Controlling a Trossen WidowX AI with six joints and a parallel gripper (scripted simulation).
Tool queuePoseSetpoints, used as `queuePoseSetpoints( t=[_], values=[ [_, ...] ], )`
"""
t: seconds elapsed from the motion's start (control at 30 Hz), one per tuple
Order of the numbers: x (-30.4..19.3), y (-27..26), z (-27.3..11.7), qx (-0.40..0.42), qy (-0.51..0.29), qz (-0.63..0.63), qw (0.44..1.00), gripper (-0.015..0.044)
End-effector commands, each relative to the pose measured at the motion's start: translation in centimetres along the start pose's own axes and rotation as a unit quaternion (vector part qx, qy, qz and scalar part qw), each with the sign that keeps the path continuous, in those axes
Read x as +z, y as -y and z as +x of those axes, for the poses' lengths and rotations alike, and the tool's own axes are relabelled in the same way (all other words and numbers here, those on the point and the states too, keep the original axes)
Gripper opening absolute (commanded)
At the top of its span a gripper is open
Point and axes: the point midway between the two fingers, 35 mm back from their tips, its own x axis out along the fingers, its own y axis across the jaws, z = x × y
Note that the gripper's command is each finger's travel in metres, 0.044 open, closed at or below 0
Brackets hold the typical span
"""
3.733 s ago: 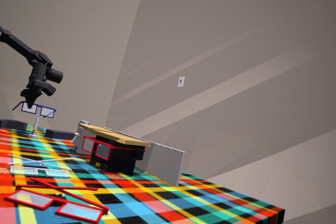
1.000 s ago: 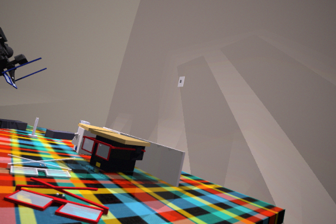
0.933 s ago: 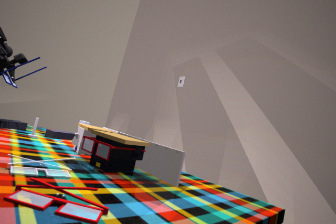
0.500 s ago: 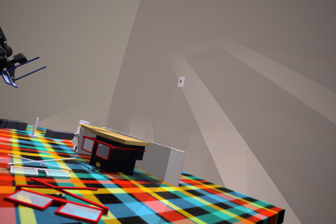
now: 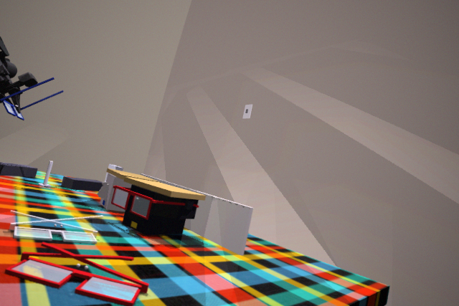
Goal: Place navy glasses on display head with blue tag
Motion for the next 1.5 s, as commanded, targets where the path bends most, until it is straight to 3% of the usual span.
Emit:
queuePoseSetpoints(
  t=[0.0,0.8,1.47],
  values=[
    [0.0,0.1,0.3,-0.004,0.008,-0.010,1.000,0.0000],
    [1.5,0.2,7.2,-0.147,0.147,-0.155,0.966,0.0000],
    [4.6,-1.6,12.4,-0.299,0.136,-0.179,0.927,0.0000]
  ],
)
